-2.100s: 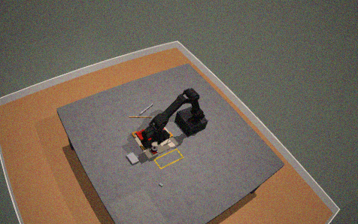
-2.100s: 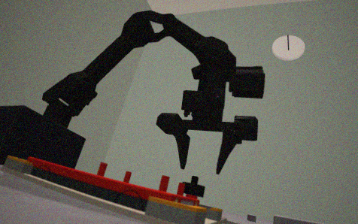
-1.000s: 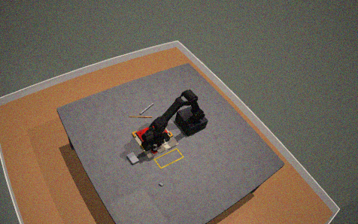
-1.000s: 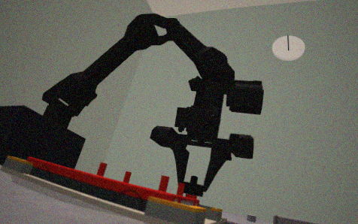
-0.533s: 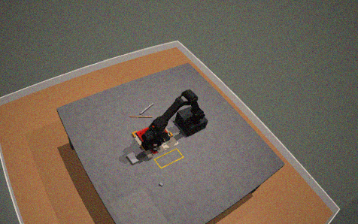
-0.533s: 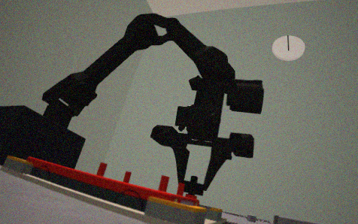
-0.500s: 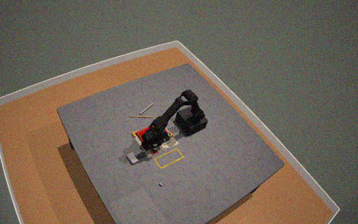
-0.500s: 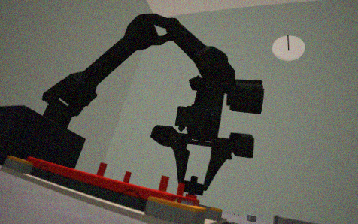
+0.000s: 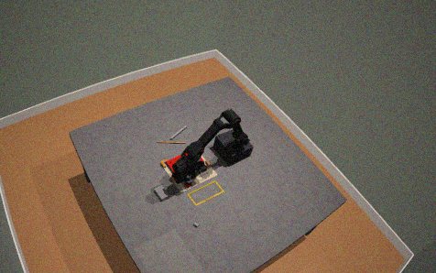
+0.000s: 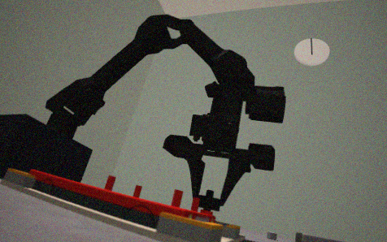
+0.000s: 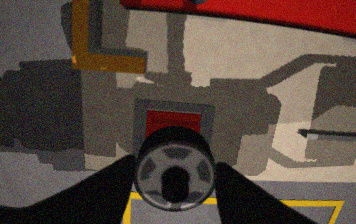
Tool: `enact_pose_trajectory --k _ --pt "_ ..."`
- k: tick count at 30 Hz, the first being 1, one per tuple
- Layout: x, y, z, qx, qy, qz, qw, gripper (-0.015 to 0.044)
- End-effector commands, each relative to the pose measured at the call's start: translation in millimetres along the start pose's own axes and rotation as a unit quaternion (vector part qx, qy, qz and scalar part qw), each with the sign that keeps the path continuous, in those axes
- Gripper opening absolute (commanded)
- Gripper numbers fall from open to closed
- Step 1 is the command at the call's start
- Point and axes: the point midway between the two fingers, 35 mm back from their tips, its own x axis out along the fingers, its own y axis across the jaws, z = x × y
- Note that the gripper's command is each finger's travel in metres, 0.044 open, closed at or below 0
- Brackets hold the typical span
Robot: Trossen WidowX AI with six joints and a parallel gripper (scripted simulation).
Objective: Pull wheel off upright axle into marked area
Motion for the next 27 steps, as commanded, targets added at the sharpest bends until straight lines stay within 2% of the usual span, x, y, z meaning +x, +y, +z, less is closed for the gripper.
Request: enact_pose_trajectory --k 1,27 --pt "-9.5 -1.2 0.2 0.001 0.001 0.002 1.0 0.0" --pt "-18.1 -1.2 0.2 0.001 0.001 0.003 1.0 0.0"
